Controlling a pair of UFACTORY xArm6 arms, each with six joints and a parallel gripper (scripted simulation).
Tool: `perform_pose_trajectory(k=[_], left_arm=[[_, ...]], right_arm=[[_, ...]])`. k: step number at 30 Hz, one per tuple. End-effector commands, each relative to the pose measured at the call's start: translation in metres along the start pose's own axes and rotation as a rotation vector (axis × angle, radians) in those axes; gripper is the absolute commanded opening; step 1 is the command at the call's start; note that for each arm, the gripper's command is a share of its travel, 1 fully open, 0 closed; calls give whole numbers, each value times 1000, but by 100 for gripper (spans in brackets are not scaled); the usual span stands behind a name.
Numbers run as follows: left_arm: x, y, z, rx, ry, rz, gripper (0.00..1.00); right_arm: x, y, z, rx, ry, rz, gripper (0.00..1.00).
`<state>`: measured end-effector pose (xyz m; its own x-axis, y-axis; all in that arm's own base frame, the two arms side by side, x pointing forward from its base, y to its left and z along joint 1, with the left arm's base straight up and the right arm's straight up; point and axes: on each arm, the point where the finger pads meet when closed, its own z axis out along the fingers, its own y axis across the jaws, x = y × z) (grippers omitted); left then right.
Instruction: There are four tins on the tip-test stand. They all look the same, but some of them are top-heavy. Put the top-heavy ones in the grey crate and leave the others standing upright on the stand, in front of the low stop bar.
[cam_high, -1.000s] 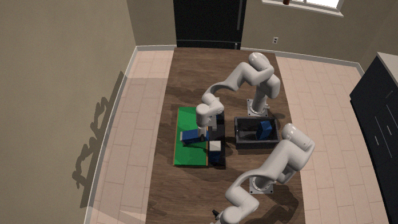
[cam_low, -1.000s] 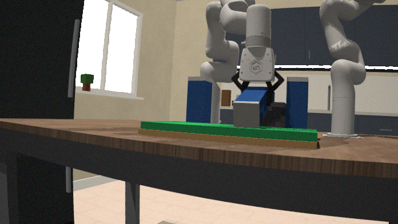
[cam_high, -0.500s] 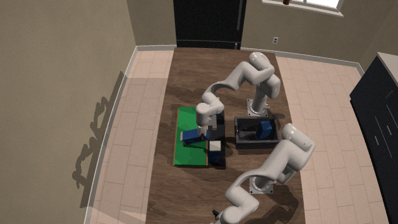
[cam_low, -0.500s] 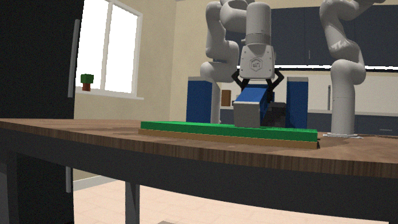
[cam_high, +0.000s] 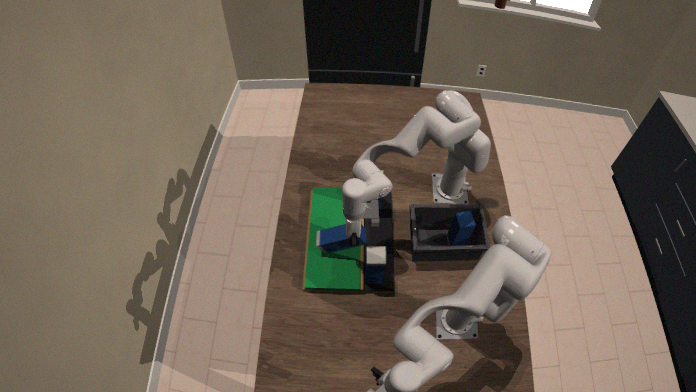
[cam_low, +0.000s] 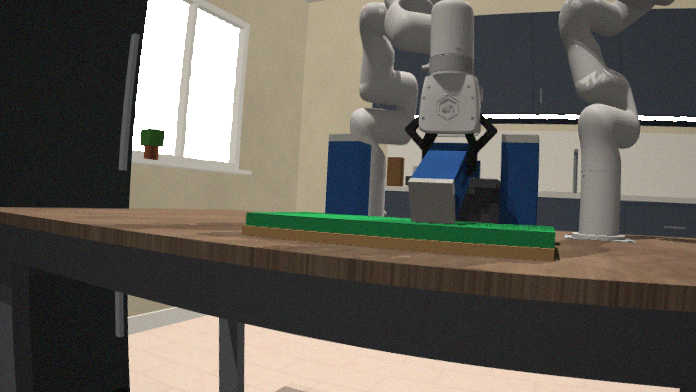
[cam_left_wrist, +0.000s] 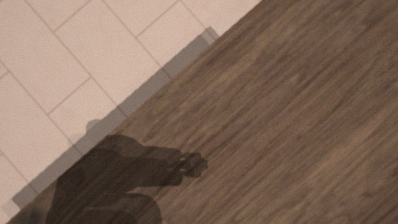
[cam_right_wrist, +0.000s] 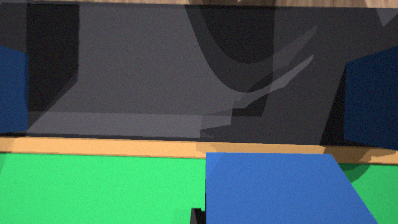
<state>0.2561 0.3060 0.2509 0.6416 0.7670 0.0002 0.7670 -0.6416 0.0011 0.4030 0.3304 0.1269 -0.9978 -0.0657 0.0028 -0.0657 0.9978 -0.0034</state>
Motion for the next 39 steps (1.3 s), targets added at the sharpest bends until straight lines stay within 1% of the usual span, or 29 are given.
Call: perform_pose_trajectory(k=[1,7,21,24,39], left_arm=[[1,0,-2,0,4,0,100],[1,0,-2,0,4,0,100],[1,0,-2,0,4,0,100],[1,0,-2,0,4,0,100],[1,0,-2,0,4,0,100]], right_arm=[[-1,1,-6,-4,-5,0,74],[-1,1,-7,-4,-5,0,74],[-1,1,-18,-4,-5,0,74],[-1,1,-16,-4,-6,0,74],[-1,1,-27,-4,-6,0,74]])
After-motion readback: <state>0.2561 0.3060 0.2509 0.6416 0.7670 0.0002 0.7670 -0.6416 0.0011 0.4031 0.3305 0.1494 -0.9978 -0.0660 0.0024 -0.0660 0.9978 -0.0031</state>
